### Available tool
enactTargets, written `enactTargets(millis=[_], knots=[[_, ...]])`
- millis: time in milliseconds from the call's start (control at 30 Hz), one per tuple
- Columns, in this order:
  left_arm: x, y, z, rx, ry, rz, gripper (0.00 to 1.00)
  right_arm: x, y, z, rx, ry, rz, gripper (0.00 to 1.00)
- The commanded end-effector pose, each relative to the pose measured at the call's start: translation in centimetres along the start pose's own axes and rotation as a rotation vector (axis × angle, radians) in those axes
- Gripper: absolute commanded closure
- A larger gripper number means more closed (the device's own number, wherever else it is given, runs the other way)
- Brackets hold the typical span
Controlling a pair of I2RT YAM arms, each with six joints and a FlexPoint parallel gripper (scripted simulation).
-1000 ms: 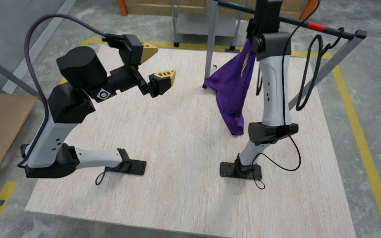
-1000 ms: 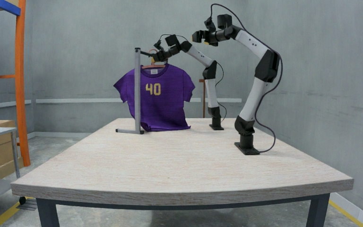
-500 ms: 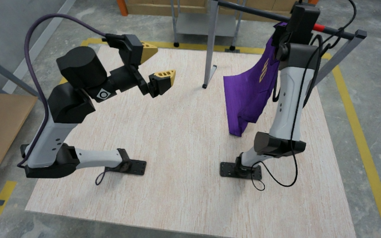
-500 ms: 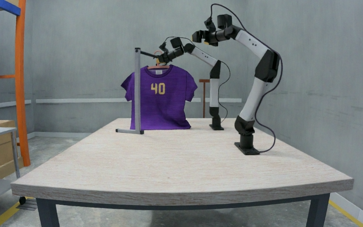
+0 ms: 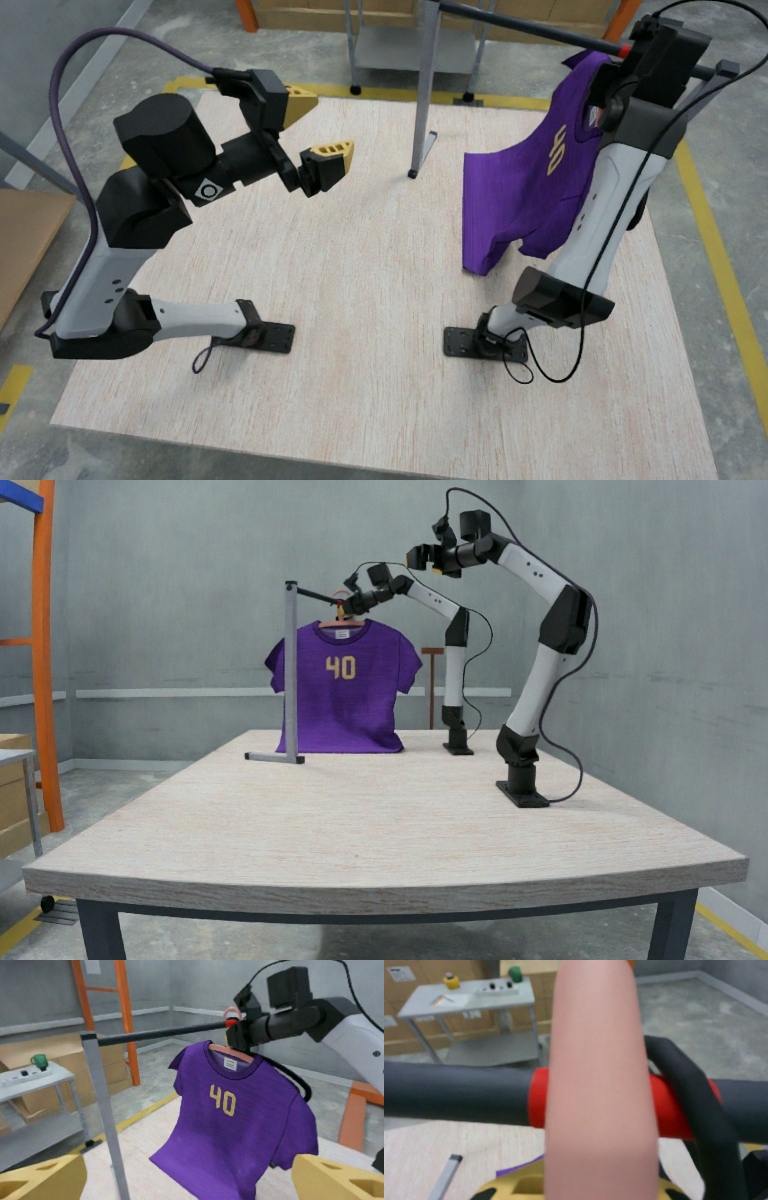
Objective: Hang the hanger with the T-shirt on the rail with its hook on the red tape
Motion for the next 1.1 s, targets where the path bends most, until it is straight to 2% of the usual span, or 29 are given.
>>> enactTargets(millis=[0, 400, 900, 1067], knots=[[-0.4, 0.1, 0.6, -0.003, -0.021, 0.003, 0.00, -0.8, -0.4, 1.3, -0.028, -0.060, 0.077, 1.00], [-0.4, 0.1, 0.6, -0.003, -0.021, 0.003, 0.00, -0.3, -1.9, 1.3, -0.026, -0.048, 0.072, 1.00], [-0.4, 0.1, 0.6, -0.003, -0.021, 0.003, 0.00, -0.6, -1.9, 1.4, -0.023, -0.052, 0.080, 1.00], [-0.4, 0.1, 0.6, -0.003, -0.021, 0.003, 0.00, 0.6, -1.4, 2.3, -0.071, -0.098, 0.059, 1.00]])
Point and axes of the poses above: on each arm, the point where the finger pads meet when closed, its own x axis out along the fingers, its own y axis across the jaws, z = x × y, the point moved 8 cm from there along -x, back along the fingers, and after that the axes turned 12 degrees about x, right-handed, at the moved point
